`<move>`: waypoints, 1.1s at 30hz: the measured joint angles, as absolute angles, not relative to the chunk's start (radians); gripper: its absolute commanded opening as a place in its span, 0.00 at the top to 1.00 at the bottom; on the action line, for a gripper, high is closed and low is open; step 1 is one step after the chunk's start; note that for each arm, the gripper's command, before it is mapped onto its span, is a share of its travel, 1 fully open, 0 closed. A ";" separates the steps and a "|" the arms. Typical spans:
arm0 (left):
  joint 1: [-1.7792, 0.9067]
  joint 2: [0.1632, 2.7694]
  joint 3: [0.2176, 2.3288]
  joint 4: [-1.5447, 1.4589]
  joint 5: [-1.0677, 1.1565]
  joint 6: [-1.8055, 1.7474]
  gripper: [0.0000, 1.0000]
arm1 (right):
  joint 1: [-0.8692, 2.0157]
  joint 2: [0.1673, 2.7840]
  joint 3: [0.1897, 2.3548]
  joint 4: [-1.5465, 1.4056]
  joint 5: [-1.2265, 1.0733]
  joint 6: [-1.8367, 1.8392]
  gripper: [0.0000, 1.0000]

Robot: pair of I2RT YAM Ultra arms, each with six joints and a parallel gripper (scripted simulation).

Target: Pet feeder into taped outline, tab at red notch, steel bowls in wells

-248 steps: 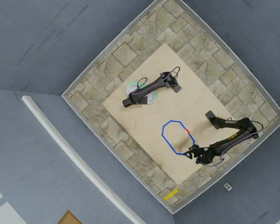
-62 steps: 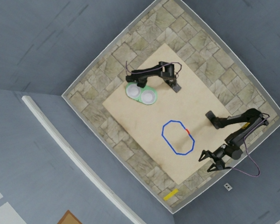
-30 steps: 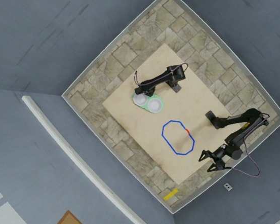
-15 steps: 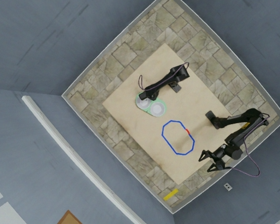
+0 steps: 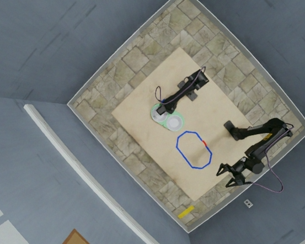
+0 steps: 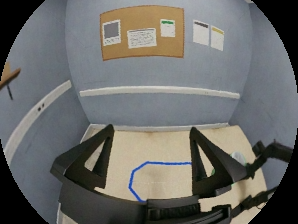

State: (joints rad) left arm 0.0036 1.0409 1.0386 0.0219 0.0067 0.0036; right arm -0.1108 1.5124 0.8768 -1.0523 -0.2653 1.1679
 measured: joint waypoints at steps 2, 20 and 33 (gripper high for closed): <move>0.004 1.041 1.039 0.022 0.007 0.004 0.00 | -0.080 1.507 0.873 -1.043 -0.270 1.206 0.84; 0.004 1.041 1.039 0.022 0.007 0.004 0.00 | 0.167 1.494 0.863 -0.959 -0.287 1.514 0.84; 0.004 1.041 1.039 0.022 0.007 0.004 0.00 | 0.327 1.519 0.886 -0.902 -0.282 1.719 0.84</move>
